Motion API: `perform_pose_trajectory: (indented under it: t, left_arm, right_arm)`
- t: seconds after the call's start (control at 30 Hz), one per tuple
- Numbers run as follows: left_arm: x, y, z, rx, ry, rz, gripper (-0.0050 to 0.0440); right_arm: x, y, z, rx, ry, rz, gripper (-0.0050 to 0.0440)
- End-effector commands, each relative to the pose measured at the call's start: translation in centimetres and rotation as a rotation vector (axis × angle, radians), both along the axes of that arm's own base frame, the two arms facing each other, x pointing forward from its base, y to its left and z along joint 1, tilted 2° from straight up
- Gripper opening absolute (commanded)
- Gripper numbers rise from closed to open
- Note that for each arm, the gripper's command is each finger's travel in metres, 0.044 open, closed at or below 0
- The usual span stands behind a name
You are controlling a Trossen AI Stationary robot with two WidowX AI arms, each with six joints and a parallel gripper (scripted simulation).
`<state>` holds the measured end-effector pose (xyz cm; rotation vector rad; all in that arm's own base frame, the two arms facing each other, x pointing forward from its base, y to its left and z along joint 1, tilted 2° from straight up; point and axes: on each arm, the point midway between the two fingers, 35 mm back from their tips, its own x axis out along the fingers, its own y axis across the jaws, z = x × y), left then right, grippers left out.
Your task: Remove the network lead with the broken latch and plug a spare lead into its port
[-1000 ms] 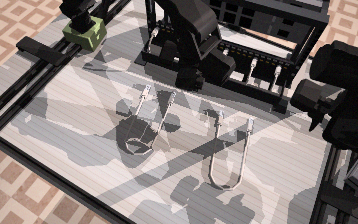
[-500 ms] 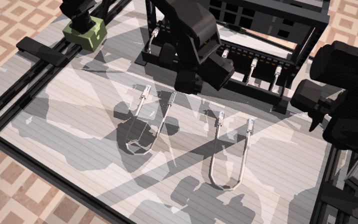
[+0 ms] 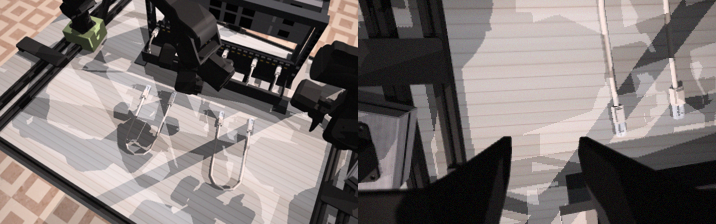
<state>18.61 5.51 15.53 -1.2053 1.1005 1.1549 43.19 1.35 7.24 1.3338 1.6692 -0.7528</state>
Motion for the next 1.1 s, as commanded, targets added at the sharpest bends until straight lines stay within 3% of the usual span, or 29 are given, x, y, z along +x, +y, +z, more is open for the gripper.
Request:
perform_pose_trajectory:
  t: [0.0, 0.73, 0.77, 1.07]
  left_arm:
    - [0.0, 0.0, 0.0, 0.0, 0.0, 0.0, 0.0176]
    - [0.0, 0.0, 0.0, 0.0, 0.0, 0.0, 0.0176]
    - [0.0, 0.0, 0.0, 0.0, 0.0, 0.0, 0.0176]
    - [0.0, 0.0, 0.0, 0.0, 0.0, 0.0, 0.0176]
  right_arm:
    - [0.1, -0.5, 0.1, -0.002, -0.005, -0.008, 0.0055]
    - [0.1, -0.5, 0.1, 0.0, -0.002, 0.0, 0.0055]
    - [-0.2, -2.3, -2.8, 0.001, 0.001, 0.009, 0.0055]
    - [-0.2, -2.3, -2.8, 0.001, 0.001, 0.009, 0.0055]
